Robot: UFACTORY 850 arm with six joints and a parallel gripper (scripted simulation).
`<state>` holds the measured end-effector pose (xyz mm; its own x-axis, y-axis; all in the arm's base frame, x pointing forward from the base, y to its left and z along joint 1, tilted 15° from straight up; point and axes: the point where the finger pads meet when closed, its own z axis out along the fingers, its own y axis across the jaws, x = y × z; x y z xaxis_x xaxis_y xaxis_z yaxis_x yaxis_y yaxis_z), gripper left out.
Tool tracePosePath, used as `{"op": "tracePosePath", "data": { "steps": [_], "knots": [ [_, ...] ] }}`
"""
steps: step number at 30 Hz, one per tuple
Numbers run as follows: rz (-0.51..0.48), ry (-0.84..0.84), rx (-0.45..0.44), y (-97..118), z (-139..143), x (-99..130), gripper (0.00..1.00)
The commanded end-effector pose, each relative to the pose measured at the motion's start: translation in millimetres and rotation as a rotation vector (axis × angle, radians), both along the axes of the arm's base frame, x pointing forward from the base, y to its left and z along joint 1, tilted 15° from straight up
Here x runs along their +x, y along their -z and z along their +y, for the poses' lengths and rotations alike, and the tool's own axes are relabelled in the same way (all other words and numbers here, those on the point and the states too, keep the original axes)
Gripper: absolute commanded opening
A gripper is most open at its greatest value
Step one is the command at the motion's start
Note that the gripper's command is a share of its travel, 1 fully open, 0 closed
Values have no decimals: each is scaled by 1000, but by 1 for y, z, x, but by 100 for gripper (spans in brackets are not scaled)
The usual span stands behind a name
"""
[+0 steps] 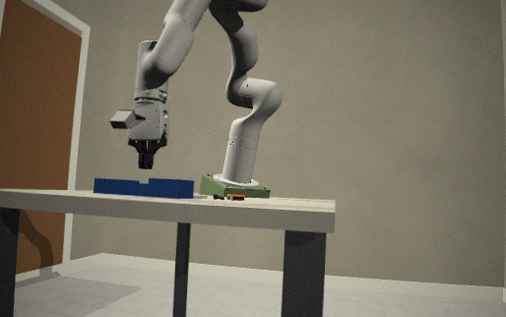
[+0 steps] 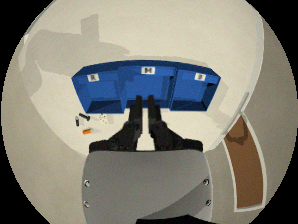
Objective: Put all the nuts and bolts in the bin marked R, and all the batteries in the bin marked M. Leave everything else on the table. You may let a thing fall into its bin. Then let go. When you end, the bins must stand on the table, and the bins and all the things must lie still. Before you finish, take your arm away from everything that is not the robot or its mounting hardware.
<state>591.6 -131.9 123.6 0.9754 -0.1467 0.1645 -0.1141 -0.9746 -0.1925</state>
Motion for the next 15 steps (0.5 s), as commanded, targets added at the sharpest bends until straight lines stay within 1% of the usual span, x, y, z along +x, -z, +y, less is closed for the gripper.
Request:
{"op": "tracePosePath", "data": {
  "steps": [1, 3, 12, 14, 15],
  "knots": [
    [-1, 0, 0, -5, -1, 0, 7],
    [-1, 0, 0, -5, -1, 0, 7],
    [-1, 0, 0, -13, 43, 1, 7],
    [-1, 0, 0, -13, 43, 1, 7],
    [-1, 0, 0, -14, 48, 1, 7]
  ]
}}
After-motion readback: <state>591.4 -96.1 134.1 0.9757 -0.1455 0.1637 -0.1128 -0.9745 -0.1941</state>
